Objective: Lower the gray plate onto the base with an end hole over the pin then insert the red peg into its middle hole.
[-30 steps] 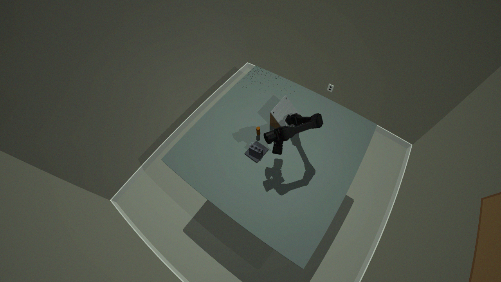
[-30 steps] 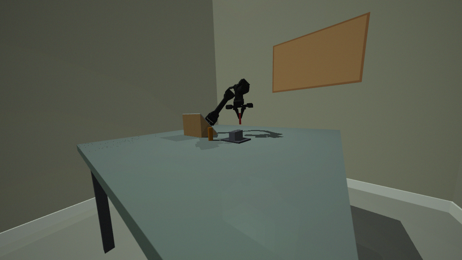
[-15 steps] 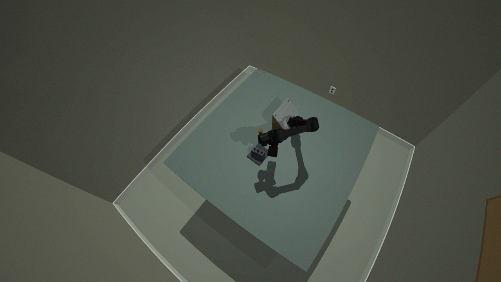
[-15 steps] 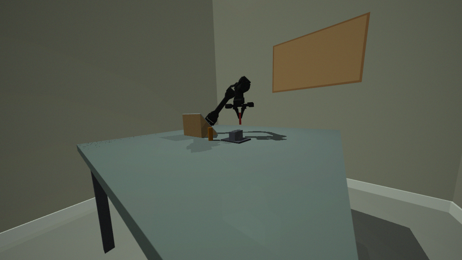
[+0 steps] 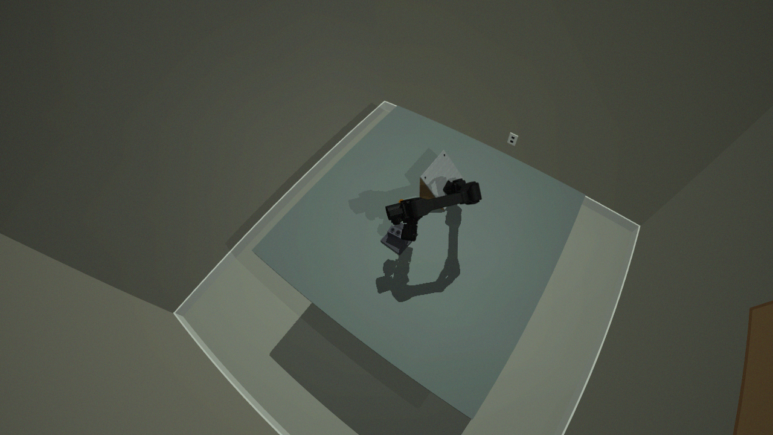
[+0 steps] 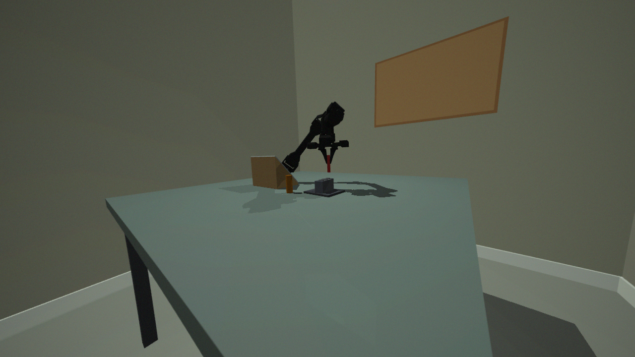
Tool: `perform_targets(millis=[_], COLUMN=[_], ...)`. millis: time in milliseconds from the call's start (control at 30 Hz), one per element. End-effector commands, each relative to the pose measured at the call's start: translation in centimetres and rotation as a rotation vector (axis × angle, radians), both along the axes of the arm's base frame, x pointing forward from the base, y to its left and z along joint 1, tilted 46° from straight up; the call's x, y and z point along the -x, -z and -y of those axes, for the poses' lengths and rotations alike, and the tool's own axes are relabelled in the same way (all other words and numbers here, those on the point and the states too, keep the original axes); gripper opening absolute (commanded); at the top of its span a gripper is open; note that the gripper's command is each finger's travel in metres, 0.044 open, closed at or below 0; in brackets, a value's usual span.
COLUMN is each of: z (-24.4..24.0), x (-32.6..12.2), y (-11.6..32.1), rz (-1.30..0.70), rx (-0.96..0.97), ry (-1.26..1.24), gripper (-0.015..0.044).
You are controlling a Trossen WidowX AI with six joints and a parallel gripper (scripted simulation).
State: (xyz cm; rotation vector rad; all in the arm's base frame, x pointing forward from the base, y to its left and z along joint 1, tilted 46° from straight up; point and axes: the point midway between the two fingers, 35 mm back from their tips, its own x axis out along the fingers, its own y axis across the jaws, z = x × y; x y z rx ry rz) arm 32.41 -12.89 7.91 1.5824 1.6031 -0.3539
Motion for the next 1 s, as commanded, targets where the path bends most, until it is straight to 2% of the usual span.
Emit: perform_targets(millis=[0,533,967], z=[0.8,3.9,4.0], x=[-0.3,-1.4,-1.5], y=[1.1,5.0,5.1], rz=[-0.007,-0.013,-0.013], rx=[-0.002,-0.013,-0.014], ry=[-0.006,-0.017,-0.017], gripper=[0.0000,0.0000,0.0000])
